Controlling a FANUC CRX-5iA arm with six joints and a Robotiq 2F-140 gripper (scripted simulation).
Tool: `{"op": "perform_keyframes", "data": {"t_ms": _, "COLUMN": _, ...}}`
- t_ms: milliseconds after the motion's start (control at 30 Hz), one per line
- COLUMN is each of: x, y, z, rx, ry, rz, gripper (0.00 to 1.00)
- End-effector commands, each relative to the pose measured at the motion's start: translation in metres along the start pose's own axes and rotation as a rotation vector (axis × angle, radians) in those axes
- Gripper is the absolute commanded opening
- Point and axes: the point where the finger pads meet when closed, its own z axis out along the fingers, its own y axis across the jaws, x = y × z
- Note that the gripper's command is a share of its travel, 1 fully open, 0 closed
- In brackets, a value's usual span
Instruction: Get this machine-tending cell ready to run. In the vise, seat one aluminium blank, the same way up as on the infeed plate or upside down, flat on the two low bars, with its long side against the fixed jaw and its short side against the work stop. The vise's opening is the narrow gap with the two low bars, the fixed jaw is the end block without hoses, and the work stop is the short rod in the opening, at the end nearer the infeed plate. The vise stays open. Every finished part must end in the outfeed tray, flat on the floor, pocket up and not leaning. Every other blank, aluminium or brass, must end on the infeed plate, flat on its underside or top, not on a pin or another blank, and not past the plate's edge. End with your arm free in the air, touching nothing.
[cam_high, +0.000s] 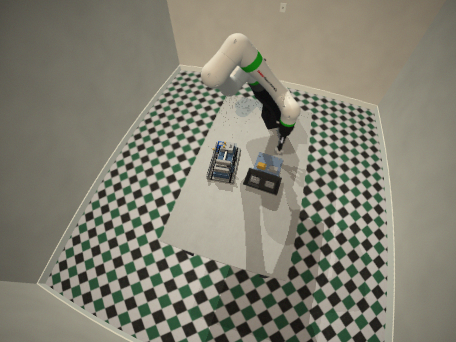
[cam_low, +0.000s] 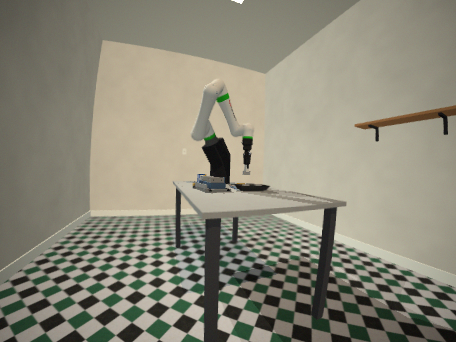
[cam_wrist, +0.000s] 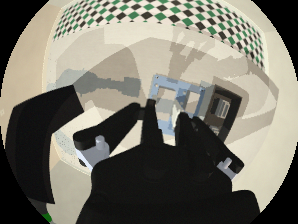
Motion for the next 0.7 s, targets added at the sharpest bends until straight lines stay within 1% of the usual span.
{"op": "perform_keyframes", "data": {"t_ms": 0, "x": 0.0, "y": 0.001, "z": -0.009, "rx": 0.002, "ry": -0.003, "rz": 0.0, "gripper": 0.0}}
{"op": "perform_keyframes", "data": {"t_ms": 100, "x": 0.0, "y": 0.001, "z": -0.013, "rx": 0.002, "ry": -0.003, "rz": 0.0, "gripper": 0.0}}
{"op": "perform_keyframes", "data": {"t_ms": 433, "x": -0.001, "y": 0.002, "z": -0.015, "rx": 0.003, "ry": -0.002, "rz": -0.001, "gripper": 0.0}}
{"op": "perform_keyframes", "data": {"t_ms": 500, "x": -0.007, "y": 0.014, "z": -0.015, "rx": 0.009, "ry": 0.003, "rz": -0.008, "gripper": 0.0}}
{"op": "perform_keyframes", "data": {"t_ms": 600, "x": -0.029, "y": 0.049, "z": -0.015, "rx": 0.022, "ry": 0.018, "rz": -0.029, "gripper": 0.0}}
{"op": "perform_keyframes", "data": {"t_ms": 667, "x": -0.041, "y": 0.064, "z": -0.015, "rx": 0.026, "ry": 0.023, "rz": -0.037, "gripper": 0.0}}
